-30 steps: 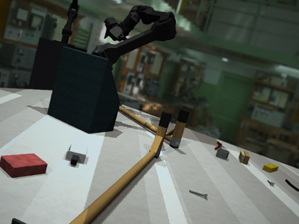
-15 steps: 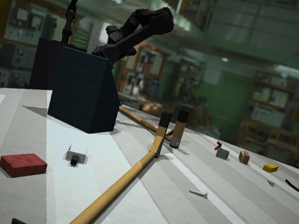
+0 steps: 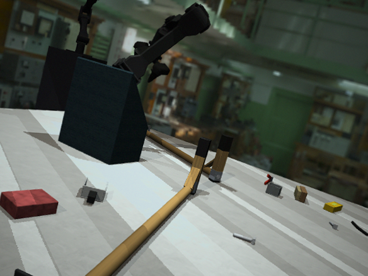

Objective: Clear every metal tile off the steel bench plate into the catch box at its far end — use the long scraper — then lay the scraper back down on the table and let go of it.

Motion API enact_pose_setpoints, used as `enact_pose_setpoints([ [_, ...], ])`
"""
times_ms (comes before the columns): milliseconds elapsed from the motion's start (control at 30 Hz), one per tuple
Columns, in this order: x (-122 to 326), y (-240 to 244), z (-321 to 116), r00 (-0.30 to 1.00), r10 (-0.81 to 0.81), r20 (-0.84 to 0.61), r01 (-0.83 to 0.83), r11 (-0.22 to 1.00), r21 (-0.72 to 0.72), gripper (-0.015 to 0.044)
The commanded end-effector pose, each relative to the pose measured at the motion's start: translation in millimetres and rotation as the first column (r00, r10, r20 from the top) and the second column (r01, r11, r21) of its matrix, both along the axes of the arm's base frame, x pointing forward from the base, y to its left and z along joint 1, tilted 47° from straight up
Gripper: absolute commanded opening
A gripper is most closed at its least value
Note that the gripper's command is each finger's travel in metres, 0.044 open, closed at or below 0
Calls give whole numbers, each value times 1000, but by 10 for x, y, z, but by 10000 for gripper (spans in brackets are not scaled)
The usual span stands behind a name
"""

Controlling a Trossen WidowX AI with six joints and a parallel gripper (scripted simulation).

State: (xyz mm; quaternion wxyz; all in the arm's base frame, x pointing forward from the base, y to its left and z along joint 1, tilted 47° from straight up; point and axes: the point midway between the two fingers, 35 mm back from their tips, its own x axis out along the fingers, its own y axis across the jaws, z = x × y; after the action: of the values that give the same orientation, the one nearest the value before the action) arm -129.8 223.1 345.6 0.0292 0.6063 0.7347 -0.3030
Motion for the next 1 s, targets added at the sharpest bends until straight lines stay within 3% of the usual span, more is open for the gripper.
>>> enact_pose_setpoints([
  [0, 55, 95, -75, 998, -51, -24, 50, 998, -30, 440],
  [967, 680, 519, -295, 897, -398, -194, 372, 915, -160, 440],
])
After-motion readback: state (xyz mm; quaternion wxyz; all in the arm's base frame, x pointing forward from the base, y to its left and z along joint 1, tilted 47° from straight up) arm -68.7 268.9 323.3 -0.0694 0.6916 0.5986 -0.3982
